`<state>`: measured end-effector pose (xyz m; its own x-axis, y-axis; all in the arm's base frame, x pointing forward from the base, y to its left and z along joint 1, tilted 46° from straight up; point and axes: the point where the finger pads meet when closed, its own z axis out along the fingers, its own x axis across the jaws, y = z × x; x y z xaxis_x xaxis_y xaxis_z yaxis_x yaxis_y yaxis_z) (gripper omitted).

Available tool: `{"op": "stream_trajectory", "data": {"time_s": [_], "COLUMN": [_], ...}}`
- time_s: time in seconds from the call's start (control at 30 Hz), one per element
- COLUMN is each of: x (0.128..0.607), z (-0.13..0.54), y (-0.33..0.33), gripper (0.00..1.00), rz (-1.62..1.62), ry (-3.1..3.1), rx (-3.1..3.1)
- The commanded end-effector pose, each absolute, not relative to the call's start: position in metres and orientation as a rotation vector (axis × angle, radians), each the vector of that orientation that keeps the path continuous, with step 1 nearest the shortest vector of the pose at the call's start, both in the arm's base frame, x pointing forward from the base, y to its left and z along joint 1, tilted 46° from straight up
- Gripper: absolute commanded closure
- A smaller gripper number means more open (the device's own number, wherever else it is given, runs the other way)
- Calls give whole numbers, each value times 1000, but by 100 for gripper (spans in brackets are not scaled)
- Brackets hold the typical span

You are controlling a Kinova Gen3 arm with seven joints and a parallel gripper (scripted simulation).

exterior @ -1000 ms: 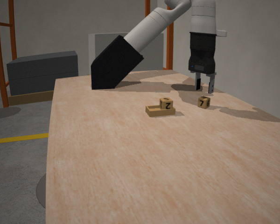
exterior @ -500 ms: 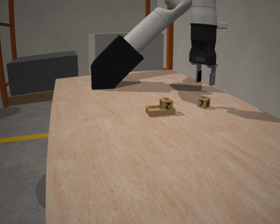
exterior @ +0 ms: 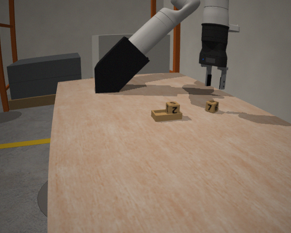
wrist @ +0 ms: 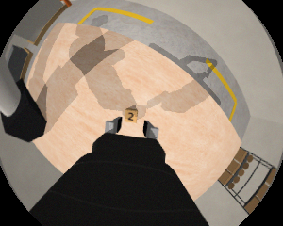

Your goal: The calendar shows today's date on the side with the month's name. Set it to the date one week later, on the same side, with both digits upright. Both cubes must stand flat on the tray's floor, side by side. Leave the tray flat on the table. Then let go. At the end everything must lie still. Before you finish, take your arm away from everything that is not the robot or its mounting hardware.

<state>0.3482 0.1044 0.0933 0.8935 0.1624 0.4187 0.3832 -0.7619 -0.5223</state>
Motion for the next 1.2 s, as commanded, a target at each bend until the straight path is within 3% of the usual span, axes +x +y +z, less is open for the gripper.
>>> {"op": "stream_trajectory", "data": {"time_s": [0.0, 1.17], "x": [347, 341], "z": [95, 94], "y": [106, 104], "gripper": [13, 13], "rz": [-485, -520], "ry": [-410, -391], "rx": [-2468, -2610]}}
